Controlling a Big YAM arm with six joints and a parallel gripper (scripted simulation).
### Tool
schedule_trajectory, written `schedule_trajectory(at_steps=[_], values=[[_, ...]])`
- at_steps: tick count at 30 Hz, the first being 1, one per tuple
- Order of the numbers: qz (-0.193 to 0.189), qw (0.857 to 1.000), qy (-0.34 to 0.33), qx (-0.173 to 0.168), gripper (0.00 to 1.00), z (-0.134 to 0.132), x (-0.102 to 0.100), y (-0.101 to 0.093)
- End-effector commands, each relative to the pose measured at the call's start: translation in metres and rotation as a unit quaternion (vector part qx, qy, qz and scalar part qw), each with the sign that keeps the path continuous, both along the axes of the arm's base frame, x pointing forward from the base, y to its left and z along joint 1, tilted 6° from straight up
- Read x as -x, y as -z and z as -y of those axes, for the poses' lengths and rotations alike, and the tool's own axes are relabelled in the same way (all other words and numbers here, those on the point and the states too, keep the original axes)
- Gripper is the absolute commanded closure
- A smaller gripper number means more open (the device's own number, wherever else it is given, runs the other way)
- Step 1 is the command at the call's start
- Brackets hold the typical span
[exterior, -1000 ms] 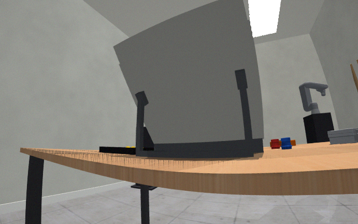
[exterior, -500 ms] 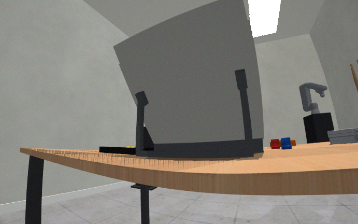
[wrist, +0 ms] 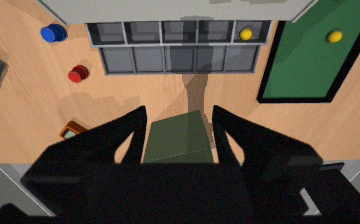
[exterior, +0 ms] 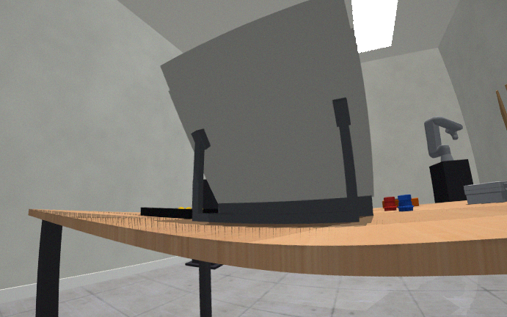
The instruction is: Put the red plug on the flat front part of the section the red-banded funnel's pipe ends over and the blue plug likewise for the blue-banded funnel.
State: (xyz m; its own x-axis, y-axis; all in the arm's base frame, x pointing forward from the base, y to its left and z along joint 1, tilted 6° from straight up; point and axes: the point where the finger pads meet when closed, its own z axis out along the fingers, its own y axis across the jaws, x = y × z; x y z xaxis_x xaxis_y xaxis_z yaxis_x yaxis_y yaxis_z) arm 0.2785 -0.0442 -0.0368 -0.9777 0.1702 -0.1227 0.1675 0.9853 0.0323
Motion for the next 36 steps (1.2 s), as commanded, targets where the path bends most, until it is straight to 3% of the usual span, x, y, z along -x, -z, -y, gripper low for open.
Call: schedule_trajectory(at_steps=[1, 22, 23, 36], values=[[0.006, 1.0, -0.001, 0.001, 0.41, 0.001, -0.0045, -0.0026], [0.006, 1.0, -0.001, 0.001, 0.41, 0.001, -0.0045, -0.0026], [0.006, 1.0, -0.001, 0.001, 0.2, 0.001, -0.0045, -0.0026], [0.006, 1.0, -0.001, 0.001, 0.2, 0.001, -0.0045, -0.0026]])
